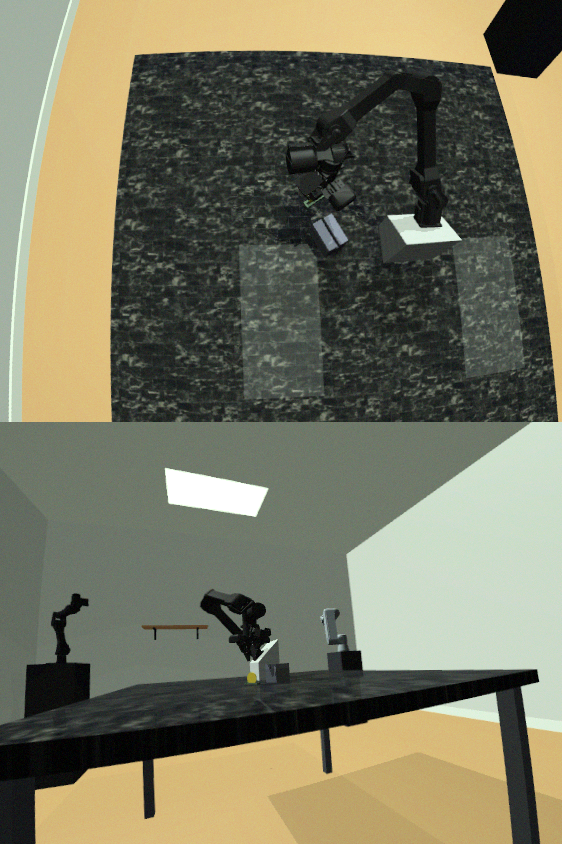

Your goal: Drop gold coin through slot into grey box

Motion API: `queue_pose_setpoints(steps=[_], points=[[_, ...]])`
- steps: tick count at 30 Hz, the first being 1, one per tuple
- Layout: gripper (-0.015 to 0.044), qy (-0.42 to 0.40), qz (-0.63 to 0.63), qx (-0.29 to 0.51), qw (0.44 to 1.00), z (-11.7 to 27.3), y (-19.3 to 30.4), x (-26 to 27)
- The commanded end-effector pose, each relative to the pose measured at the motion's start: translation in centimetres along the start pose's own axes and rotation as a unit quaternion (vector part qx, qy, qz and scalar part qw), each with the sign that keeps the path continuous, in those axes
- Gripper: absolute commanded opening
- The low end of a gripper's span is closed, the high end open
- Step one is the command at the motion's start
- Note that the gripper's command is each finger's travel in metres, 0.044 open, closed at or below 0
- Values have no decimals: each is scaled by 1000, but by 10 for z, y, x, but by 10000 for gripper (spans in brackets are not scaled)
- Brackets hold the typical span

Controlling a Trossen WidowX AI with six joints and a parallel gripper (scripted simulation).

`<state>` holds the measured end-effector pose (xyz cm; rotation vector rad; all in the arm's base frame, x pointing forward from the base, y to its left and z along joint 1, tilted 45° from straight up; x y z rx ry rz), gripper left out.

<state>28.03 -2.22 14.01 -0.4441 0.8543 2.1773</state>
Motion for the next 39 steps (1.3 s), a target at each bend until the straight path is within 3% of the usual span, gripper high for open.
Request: queue_pose_setpoints(steps=[1,39], points=[[161,1,4,6,1000,-14,2,-1],[161,1,4,7,1000,-76,3,-1]])
Point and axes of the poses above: the point midway between the two fingers, 35 mm back from their tips, its own z axis back along the fingers, its own x axis across the jaws, y = z × x, the point moved 7 cm from there along z, back along the fingers, and after that the axes turned 9 degrees about z, right-handed, at the moved point
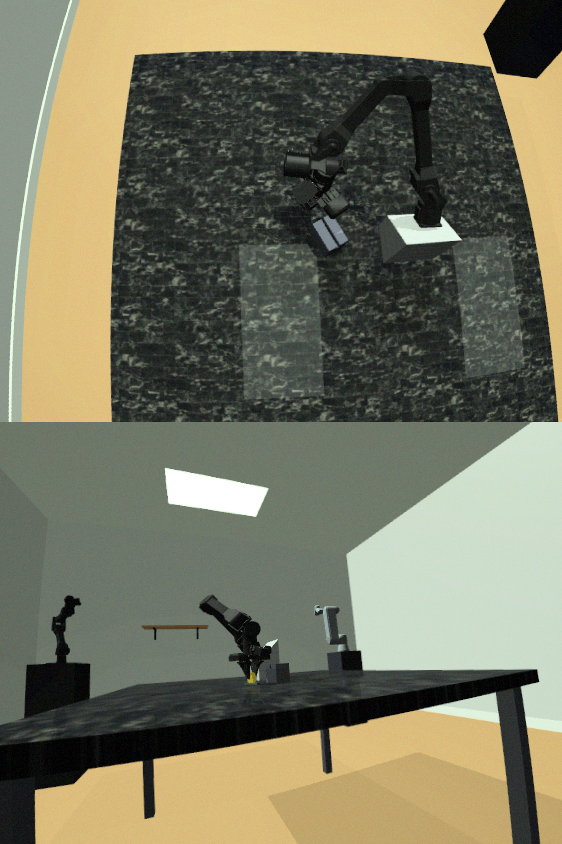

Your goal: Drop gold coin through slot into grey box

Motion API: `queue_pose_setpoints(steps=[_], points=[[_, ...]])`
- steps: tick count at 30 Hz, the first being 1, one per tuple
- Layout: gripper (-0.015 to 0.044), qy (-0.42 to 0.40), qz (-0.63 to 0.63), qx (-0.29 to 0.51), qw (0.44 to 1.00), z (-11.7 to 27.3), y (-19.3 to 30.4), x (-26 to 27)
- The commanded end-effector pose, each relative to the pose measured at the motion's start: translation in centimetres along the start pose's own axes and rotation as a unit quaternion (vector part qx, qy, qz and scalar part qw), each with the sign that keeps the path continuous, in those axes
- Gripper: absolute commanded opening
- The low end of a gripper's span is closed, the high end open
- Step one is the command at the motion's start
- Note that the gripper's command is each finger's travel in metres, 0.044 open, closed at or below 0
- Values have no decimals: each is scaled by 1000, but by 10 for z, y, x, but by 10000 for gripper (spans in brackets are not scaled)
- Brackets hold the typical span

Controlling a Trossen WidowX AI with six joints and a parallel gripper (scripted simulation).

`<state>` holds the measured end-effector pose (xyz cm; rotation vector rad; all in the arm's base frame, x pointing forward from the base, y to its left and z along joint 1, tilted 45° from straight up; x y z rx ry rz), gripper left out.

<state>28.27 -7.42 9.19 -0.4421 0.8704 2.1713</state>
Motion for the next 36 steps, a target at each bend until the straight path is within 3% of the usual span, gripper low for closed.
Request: queue_pose_setpoints(steps=[1,6,12,24,36], points=[[161,-1,4,0,1000,-7,0,1],[161,0,4,1,1000,-12,1,1],[3,0,4,1,1000,-12,1,1],[0,-1,4,1,1000,-11,0,1],[0,-3,3,-2,1000,18,-3,0]])
Point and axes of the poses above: the point midway between the two fingers, 35 mm back from their tips, its own z axis back along the fingers, its own x axis across the jaws, y = z × x, the point moved 7 cm from there along z, back along the fingers, and after that the axes turned 9 degrees about z, right-handed, at the moved point
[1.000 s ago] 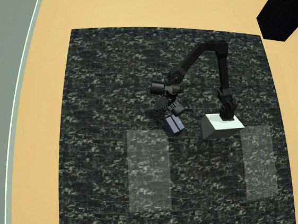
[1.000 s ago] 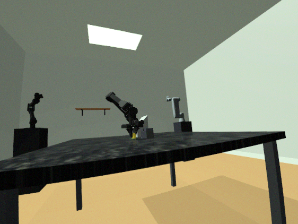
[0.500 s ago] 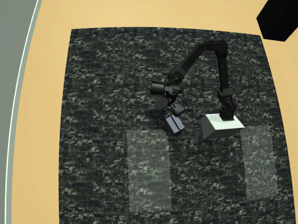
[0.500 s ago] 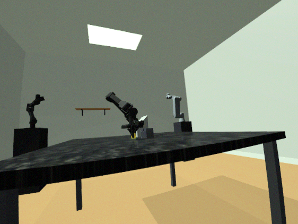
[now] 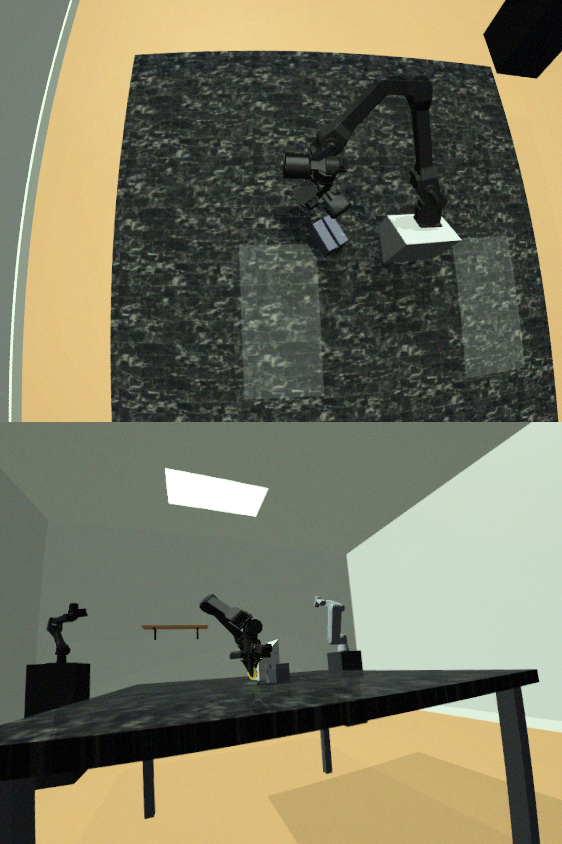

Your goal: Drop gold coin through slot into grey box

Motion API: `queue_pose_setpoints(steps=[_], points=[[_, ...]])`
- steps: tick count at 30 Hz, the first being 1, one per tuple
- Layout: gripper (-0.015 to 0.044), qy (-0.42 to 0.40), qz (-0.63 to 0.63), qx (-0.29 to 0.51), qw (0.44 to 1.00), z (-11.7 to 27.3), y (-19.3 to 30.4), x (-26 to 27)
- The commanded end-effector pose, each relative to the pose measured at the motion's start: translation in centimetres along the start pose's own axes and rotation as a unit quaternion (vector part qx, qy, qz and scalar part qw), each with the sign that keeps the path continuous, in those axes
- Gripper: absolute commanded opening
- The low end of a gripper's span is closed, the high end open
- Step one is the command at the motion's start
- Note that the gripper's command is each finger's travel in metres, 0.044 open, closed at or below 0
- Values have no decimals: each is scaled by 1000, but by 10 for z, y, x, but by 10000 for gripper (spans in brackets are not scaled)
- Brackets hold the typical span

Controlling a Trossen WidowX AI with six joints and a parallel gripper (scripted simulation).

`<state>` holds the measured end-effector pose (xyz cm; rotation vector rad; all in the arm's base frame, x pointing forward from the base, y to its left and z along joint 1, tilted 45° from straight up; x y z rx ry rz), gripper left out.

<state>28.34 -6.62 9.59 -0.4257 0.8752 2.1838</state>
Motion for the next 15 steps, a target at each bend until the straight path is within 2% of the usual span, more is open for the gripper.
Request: queue_pose_setpoints(steps=[1,15], points=[[0,1,-4,-3,1000,12,-1,-2],[0,1,-4,-3,1000,47,0,-1]])
Point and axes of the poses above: the point midway between the two fingers, 35 mm back from their tips, its own z axis back along the fingers, its own x axis across the jaws, y = z × x, the point moved 7 cm from there along z, back along the fingers, and after that the axes turned 9 degrees about z, right-handed, at the moved point
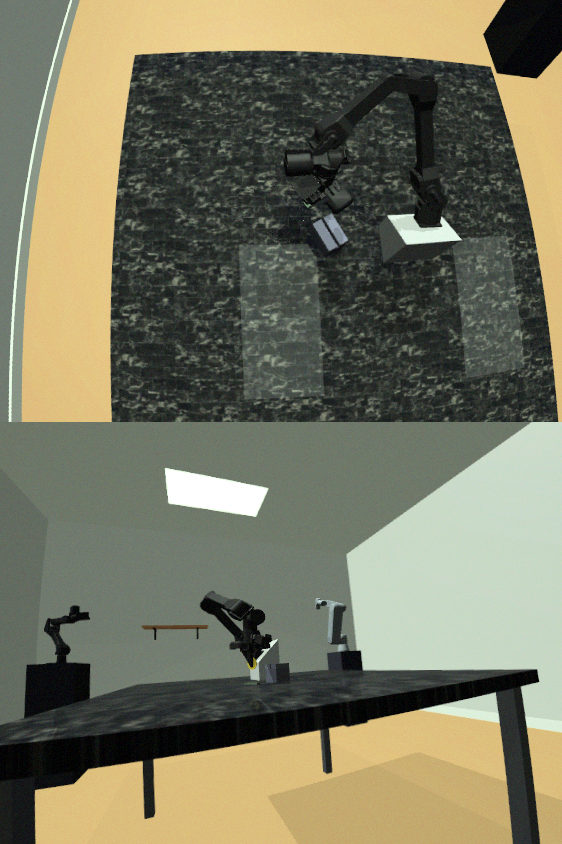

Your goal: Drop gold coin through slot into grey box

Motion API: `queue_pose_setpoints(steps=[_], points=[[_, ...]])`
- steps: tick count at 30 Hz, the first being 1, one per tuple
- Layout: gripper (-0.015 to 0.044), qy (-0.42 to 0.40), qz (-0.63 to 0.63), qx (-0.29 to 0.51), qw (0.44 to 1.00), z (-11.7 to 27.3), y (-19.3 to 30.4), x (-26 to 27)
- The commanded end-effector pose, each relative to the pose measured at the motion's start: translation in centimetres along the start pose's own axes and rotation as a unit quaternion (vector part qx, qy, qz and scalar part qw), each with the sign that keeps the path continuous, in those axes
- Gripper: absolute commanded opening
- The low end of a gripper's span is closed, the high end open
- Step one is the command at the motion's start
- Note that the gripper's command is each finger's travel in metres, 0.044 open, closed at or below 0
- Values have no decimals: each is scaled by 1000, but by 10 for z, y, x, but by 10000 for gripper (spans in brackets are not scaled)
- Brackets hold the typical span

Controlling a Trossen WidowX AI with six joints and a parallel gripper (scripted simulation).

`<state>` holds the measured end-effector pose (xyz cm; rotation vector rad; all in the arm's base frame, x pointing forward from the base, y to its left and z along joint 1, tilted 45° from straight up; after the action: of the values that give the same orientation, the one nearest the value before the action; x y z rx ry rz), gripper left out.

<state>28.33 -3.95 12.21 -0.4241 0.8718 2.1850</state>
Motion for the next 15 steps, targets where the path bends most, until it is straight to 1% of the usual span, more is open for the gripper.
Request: queue_pose_setpoints(steps=[1,10,13,15], points=[[0,2,-4,-2,1000,12,1,-1],[0,3,-4,-1,1000,35,4,0],[0,4,-1,-1,1000,37,4,1],[0,4,22,-1,1000,37,4,1]])
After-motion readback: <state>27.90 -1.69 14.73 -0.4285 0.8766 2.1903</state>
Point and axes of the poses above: the point midway between the two fingers, 35 mm back from their tips, its own z axis back along the fingers, its own x axis across the jaws, y = z × x, the point moved 7 cm from there along z, back along the fingers, and after that the axes turned 9 degrees about z, right-handed, at the moved point
